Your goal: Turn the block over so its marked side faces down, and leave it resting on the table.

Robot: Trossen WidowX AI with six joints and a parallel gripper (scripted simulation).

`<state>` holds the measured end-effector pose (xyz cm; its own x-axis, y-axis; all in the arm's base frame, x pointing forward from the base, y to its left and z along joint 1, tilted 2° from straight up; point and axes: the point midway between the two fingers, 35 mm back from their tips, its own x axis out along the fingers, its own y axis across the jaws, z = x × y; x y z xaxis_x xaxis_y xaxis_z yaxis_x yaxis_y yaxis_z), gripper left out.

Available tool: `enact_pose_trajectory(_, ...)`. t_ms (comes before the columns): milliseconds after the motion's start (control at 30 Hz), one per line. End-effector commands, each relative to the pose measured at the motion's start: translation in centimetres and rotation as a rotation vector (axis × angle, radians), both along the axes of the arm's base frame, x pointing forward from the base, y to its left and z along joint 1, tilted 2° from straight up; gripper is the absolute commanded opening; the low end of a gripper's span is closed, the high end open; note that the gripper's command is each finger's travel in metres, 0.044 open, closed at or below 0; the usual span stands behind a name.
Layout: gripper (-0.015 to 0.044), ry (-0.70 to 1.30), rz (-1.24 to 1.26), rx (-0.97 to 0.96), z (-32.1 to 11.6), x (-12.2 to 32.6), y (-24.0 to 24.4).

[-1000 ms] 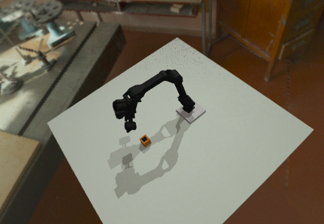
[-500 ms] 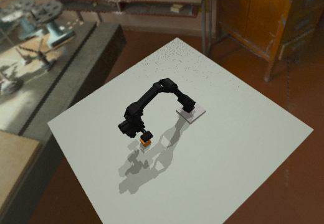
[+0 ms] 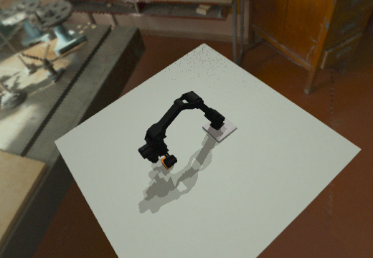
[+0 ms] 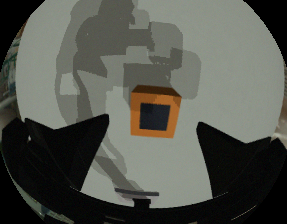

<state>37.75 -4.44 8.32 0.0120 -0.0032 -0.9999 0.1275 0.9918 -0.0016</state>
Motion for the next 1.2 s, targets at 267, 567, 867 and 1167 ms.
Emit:
enact_pose_trajectory(267, 0.0440, 0.006, 0.004, -0.002, -2.0, -0.1, 0.0)
enact_pose_trajectory(567, 0.0440, 0.006, 0.004, -0.002, -3.3, -0.1, 0.0)
enact_pose_trajectory(867, 0.0230, 0.006, 0.004, -0.002, -3.4, -0.1, 0.0)
enact_pose_trajectory(1167, 0.0170, 0.006, 0.004, -0.002, -3.4, -0.1, 0.0)
